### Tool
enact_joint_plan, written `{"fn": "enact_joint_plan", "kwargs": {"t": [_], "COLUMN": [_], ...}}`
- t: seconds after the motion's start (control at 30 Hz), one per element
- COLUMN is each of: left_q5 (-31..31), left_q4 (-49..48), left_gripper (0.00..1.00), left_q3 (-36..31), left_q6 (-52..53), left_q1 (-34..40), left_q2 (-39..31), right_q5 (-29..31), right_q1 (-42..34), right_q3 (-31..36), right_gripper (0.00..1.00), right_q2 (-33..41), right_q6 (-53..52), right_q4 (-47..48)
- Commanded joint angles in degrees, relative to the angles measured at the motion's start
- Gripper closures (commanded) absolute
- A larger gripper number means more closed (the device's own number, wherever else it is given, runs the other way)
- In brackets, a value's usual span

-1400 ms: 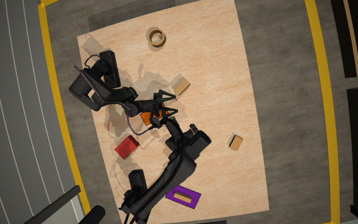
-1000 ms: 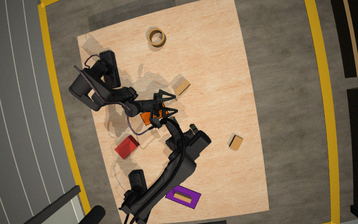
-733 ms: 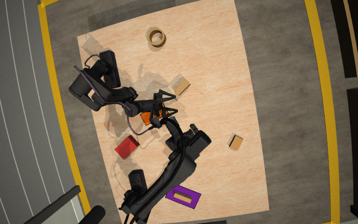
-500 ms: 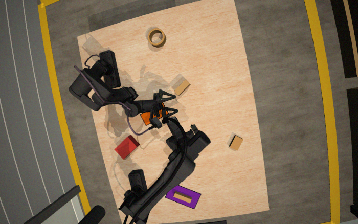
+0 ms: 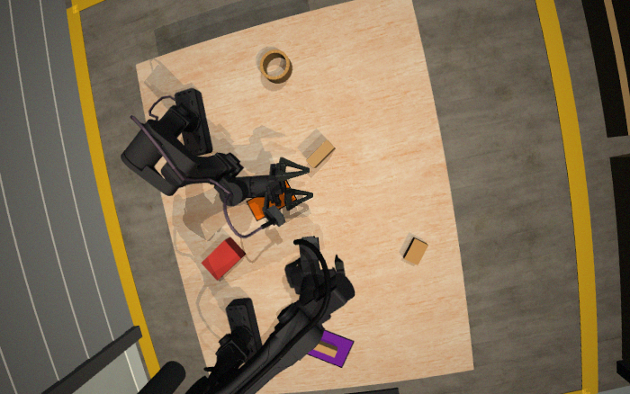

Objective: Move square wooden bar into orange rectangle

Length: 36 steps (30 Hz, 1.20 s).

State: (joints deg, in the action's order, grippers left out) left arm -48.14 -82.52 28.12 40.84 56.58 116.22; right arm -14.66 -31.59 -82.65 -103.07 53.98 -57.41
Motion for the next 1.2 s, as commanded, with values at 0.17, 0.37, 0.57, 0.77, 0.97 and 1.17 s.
{"fn": "enact_joint_plan", "kwargs": {"t": [0.17, 0.37, 0.57, 0.77, 0.97, 1.17], "left_q5": [-0.02, -0.02, 1.91, 12.25, 19.78, 28.37], "left_q4": [-0.33, -0.33, 2.17, 13.60, 23.47, 35.55], "left_gripper": [0.00, 0.00, 0.00, 0.00, 0.00, 0.00], "left_q3": [0.18, 0.18, 1.03, 4.71, 10.11, 17.21], "left_q6": [-0.01, -0.01, -1.66, -10.38, -16.96, -25.21], "left_q1": [-0.01, -0.01, 0.51, 4.43, 7.38, 11.04], "left_q2": [-0.41, -0.41, -1.09, -4.85, -8.90, -13.10], "right_q5": [3.73, 6.26, 9.82, 12.96, 14.48, 15.61], "right_q1": [5.13, 7.69, 12.91, 19.05, 23.12, 29.31], "right_q3": [17.22, 24.91, 35.26, 42.42, 45.40, 48.14], "right_gripper": [0.00, 0.00, 0.00, 0.00, 0.00, 0.00], "right_q2": [15.49, 22.67, 33.64, 43.17, 47.81, 52.52], "right_q6": [-17.09, -24.76, -35.29, -43.29, -47.02, -50.66], "right_q4": [10.20, 12.79, 14.19, 12.90, 11.50, 10.46]}}
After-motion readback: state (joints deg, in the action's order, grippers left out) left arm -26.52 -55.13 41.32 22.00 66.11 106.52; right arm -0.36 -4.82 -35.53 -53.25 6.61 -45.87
